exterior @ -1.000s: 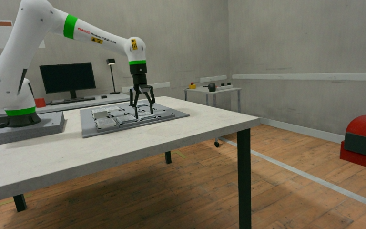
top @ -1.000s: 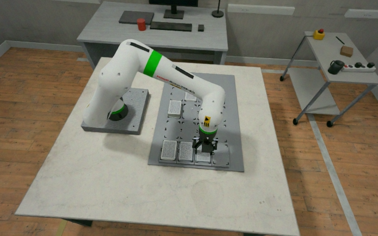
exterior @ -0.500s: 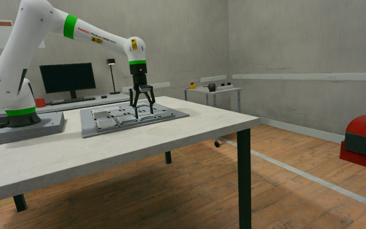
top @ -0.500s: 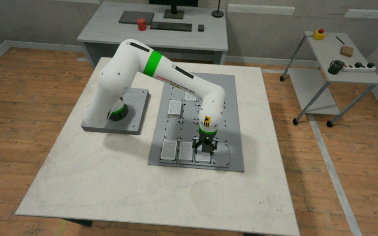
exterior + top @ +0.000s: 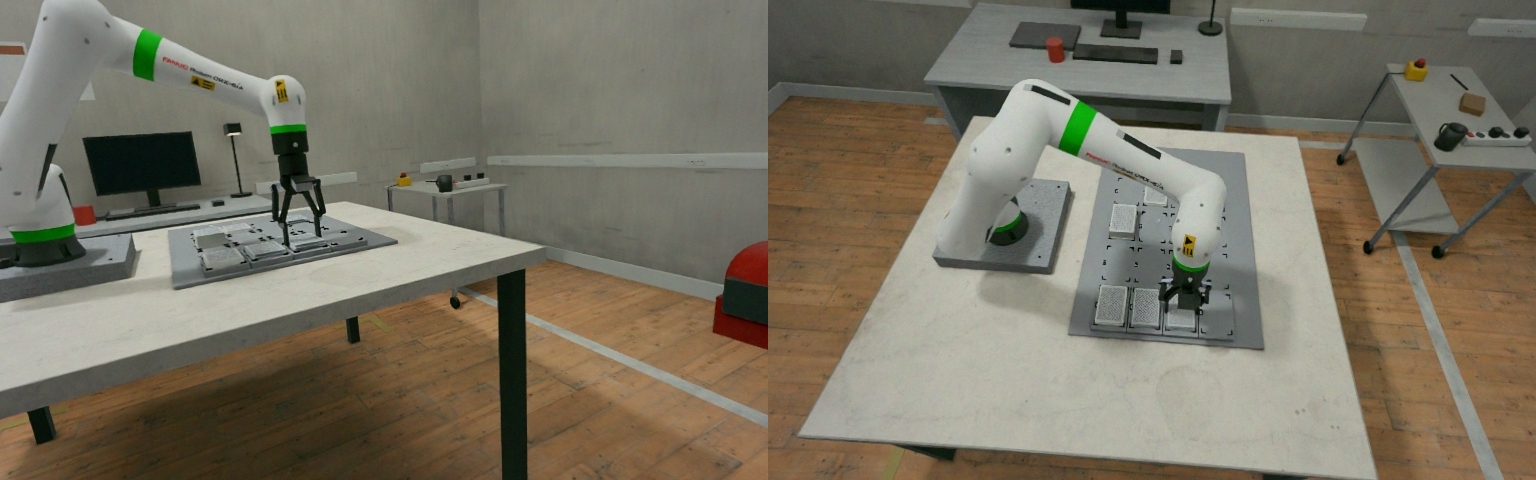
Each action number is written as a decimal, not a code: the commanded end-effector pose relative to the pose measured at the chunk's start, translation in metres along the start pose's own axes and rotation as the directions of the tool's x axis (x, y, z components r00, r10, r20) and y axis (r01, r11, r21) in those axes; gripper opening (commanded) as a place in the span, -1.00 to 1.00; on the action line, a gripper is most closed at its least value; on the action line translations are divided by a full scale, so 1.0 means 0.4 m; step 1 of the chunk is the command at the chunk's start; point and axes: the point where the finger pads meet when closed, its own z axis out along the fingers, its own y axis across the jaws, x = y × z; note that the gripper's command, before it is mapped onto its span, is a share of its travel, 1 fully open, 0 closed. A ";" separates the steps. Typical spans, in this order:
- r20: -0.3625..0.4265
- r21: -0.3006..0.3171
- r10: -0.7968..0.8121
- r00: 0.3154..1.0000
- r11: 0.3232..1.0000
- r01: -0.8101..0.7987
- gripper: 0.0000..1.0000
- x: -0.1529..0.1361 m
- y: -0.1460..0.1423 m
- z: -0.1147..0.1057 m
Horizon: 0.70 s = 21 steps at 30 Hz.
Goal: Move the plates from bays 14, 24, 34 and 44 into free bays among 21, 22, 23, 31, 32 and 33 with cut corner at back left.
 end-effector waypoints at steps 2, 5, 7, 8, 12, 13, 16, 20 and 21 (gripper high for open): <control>-0.001 0.002 0.000 1.000 1.000 0.000 -0.80 0.001 -0.001 -0.005; -0.001 0.002 0.000 1.000 1.000 0.000 -0.80 0.001 -0.001 -0.006; -0.001 0.002 0.000 1.000 1.000 0.000 -0.80 0.001 -0.001 -0.008; -0.001 0.002 0.000 1.000 1.000 0.000 -0.80 0.001 -0.001 -0.009; -0.001 0.002 0.000 1.000 1.000 0.000 -0.80 0.001 -0.001 -0.012; -0.001 0.002 0.000 1.000 1.000 0.000 -0.80 0.001 -0.001 -0.013; -0.001 0.002 0.000 1.000 1.000 0.000 -0.80 0.001 -0.001 -0.015; -0.001 0.002 0.000 1.000 1.000 0.000 -0.80 0.001 -0.001 -0.019; -0.001 0.002 0.000 1.000 1.000 0.000 -0.80 0.001 -0.001 -0.019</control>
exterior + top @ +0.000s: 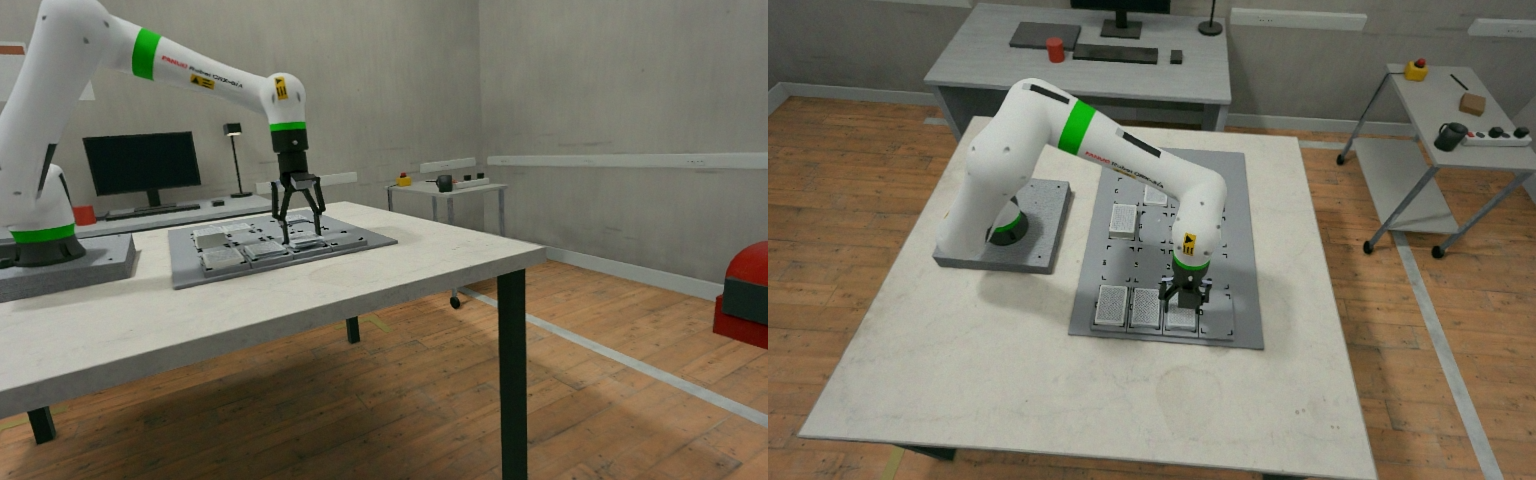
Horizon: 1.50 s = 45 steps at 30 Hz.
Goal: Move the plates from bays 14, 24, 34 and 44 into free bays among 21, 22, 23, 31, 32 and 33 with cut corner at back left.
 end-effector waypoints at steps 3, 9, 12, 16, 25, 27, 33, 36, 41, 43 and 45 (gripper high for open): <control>-0.001 0.002 0.000 1.000 1.000 0.000 -0.80 0.001 -0.001 -0.010; -0.001 0.002 0.000 1.000 1.000 0.000 -0.80 0.001 -0.001 -0.030; -0.001 0.002 0.000 1.000 1.000 0.000 -0.80 0.001 -0.001 -0.040; -0.001 0.002 0.000 1.000 1.000 0.000 -0.80 0.001 -0.001 -0.054; -0.001 0.002 0.000 1.000 1.000 0.000 -0.80 0.001 -0.001 -0.077; -0.001 0.002 0.000 1.000 1.000 0.000 -0.80 0.001 -0.001 -0.084; -0.001 0.002 0.000 1.000 1.000 0.000 -0.80 0.001 -0.001 -0.104; -0.001 0.002 0.000 1.000 1.000 0.000 -0.80 0.001 -0.001 -0.107; -0.001 0.002 0.000 1.000 1.000 0.000 -0.80 0.001 -0.001 -0.110; -0.001 0.002 0.000 1.000 1.000 0.000 -0.80 -0.010 0.006 -0.110; -0.001 0.002 0.000 1.000 1.000 0.001 -0.80 -0.021 0.013 -0.109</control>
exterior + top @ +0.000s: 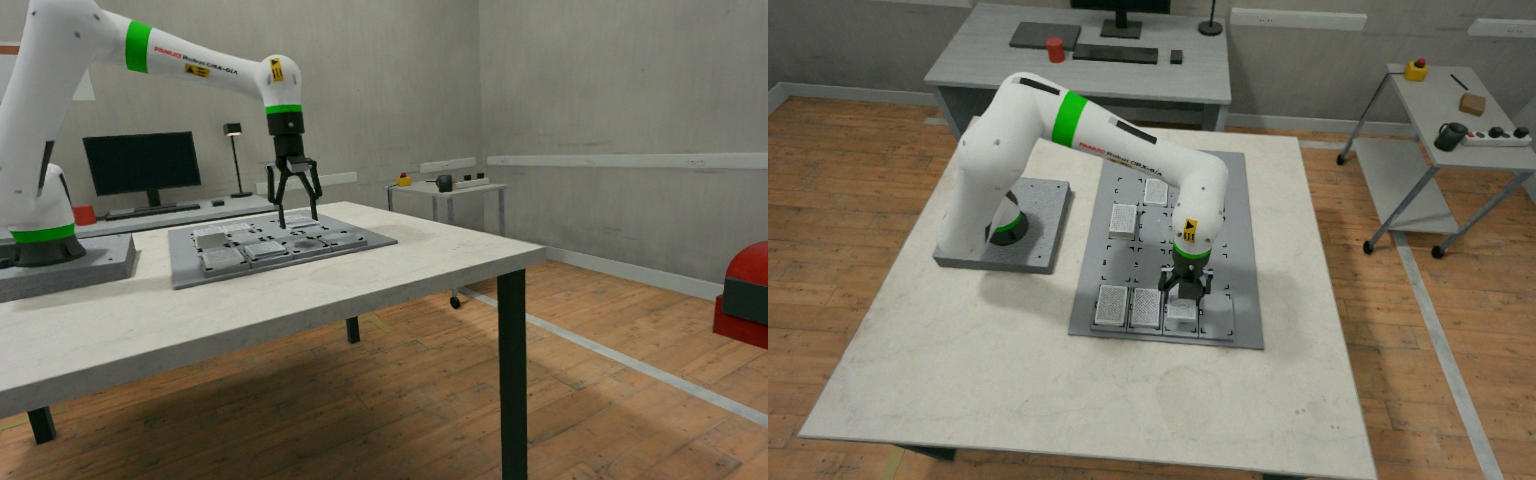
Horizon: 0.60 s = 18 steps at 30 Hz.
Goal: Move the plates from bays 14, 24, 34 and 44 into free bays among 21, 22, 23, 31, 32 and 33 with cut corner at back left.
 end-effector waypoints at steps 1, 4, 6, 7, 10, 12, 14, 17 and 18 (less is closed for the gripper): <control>-0.001 0.002 0.000 1.000 1.000 0.000 -0.80 -0.014 0.009 -0.002; -0.001 0.002 0.000 1.000 1.000 0.000 -0.80 -0.031 0.020 -0.002; -0.001 0.002 0.000 1.000 1.000 0.000 -0.80 -0.037 0.023 -0.002; -0.001 0.002 0.000 1.000 1.000 0.000 -0.80 -0.037 0.023 -0.002; -0.001 0.002 0.000 1.000 1.000 0.000 -0.80 -0.053 0.034 -0.002; -0.001 0.002 0.000 1.000 1.000 0.000 -0.80 -0.064 0.041 -0.002; -0.001 0.002 0.000 1.000 1.000 0.000 -0.80 -0.076 0.049 -0.002; -0.001 0.002 0.000 1.000 1.000 0.000 -0.80 -0.092 0.060 -0.002; -0.001 0.002 0.000 1.000 1.000 0.000 -0.80 -0.098 0.063 -0.002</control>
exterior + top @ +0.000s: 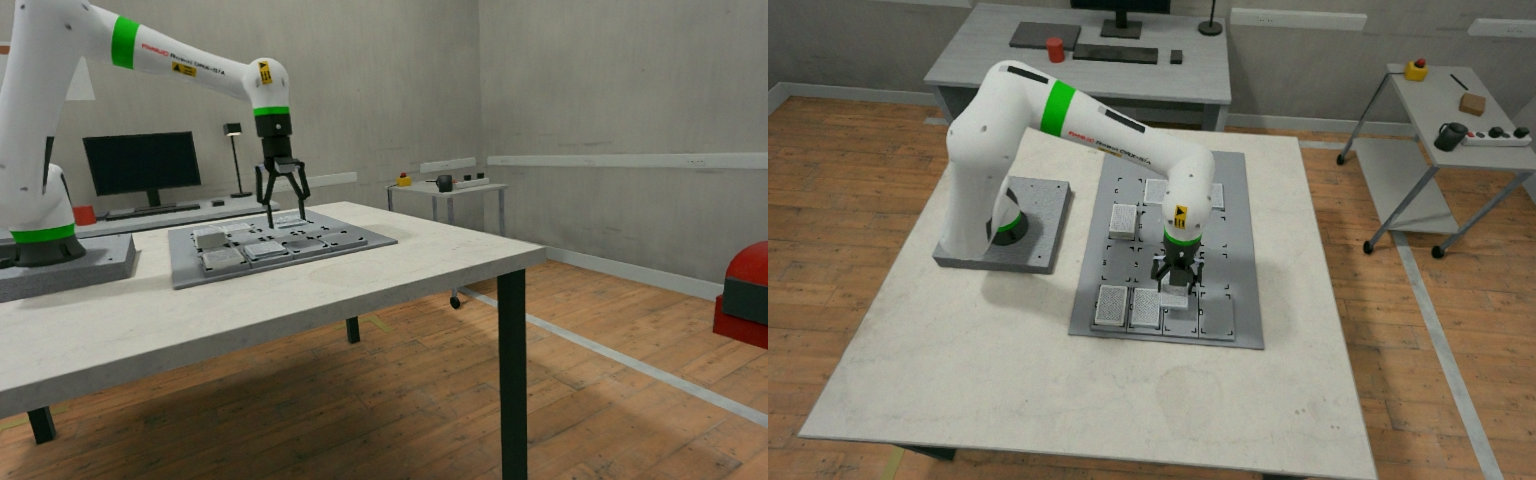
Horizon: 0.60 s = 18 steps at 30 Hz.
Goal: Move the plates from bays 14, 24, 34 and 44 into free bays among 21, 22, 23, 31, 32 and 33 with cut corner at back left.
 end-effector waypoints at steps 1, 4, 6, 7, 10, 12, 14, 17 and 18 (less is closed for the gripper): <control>-0.001 0.002 0.000 1.000 1.000 0.000 -0.80 -0.015 0.009 -0.002; -0.001 0.002 0.000 1.000 1.000 0.000 -0.80 -0.031 0.019 -0.002; -0.001 0.002 0.000 1.000 1.000 0.000 -0.80 -0.031 0.019 -0.002; -0.001 0.002 0.000 1.000 1.000 0.000 -0.80 -0.037 0.023 -0.002; -0.001 0.002 0.000 1.000 1.000 0.000 -0.80 -0.054 0.034 -0.002; -0.001 0.002 0.000 1.000 1.000 0.000 -0.80 -0.065 0.041 -0.002; -0.001 0.002 0.000 1.000 1.000 0.000 -0.80 -0.076 0.049 -0.002; -0.001 0.002 0.000 1.000 1.000 0.000 -0.80 -0.093 0.060 -0.002; -0.001 0.002 0.000 1.000 1.000 0.000 -0.80 -0.098 0.063 -0.002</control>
